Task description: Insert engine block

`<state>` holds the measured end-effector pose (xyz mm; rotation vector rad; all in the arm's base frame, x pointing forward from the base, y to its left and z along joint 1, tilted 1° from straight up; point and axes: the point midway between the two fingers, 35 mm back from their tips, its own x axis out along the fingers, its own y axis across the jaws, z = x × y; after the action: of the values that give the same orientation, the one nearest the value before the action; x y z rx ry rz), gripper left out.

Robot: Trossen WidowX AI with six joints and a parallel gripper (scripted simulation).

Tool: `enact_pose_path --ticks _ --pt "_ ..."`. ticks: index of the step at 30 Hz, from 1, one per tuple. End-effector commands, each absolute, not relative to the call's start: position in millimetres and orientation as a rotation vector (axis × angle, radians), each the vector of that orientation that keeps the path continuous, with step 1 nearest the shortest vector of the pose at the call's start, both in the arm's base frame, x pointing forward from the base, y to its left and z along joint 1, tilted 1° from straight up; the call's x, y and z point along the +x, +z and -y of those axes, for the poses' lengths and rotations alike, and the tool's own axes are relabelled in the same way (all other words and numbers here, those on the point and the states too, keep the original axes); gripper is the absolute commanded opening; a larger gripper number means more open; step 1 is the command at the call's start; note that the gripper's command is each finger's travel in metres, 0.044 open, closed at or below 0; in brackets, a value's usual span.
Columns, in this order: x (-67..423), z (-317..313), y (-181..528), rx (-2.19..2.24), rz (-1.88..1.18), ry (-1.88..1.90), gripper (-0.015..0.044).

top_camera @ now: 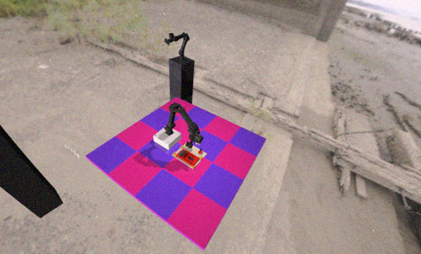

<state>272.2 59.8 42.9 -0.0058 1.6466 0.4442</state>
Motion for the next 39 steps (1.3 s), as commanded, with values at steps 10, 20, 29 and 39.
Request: enact_pose_path --ticks 10,20,29,39 --pt "259 -163 59 -0.251 -1.537 0.245 0.0440" --pt "259 -164 24 -0.252 -1.536 0.244 0.0440" --pt "260 -163 6 -0.252 -1.536 0.244 0.0440" --pt "261 -163 -10 -0.253 -1.536 0.244 0.0440"
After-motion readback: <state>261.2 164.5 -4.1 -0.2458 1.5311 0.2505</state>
